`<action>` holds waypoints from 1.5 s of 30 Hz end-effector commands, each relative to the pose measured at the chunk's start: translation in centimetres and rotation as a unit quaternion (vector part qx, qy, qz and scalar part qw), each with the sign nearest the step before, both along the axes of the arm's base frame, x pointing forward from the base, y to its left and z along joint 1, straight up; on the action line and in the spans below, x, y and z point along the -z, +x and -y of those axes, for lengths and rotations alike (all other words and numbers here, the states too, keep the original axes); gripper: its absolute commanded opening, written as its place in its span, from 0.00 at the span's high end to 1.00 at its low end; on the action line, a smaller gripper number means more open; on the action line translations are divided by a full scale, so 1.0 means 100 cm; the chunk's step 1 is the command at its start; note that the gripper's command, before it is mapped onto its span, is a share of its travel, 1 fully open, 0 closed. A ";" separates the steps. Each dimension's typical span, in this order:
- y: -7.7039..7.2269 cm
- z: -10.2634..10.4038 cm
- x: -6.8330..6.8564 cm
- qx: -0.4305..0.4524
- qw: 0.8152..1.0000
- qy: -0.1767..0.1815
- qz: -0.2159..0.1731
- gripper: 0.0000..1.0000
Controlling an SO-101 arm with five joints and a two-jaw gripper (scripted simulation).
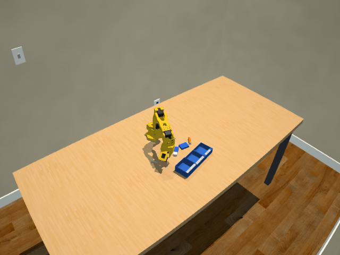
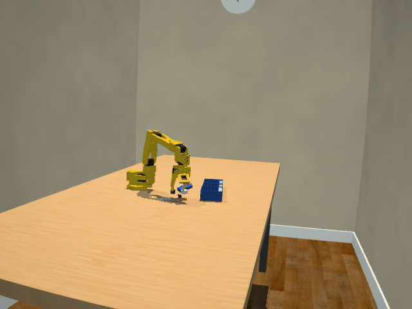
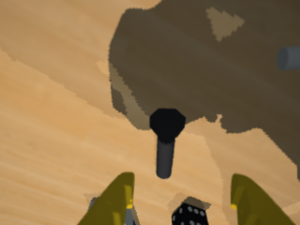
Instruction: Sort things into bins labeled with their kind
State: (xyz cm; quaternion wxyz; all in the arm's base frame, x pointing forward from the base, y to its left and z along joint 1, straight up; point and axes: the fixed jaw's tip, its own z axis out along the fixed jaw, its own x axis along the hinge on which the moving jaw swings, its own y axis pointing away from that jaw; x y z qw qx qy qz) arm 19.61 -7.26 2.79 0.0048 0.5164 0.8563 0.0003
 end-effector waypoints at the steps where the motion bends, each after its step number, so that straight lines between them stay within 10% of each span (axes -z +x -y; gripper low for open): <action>1: 0.003 0.003 0.003 0.009 1.000 -0.005 0.014 0.78; 45: 0.000 0.002 0.019 0.009 1.000 -0.001 0.003 0.79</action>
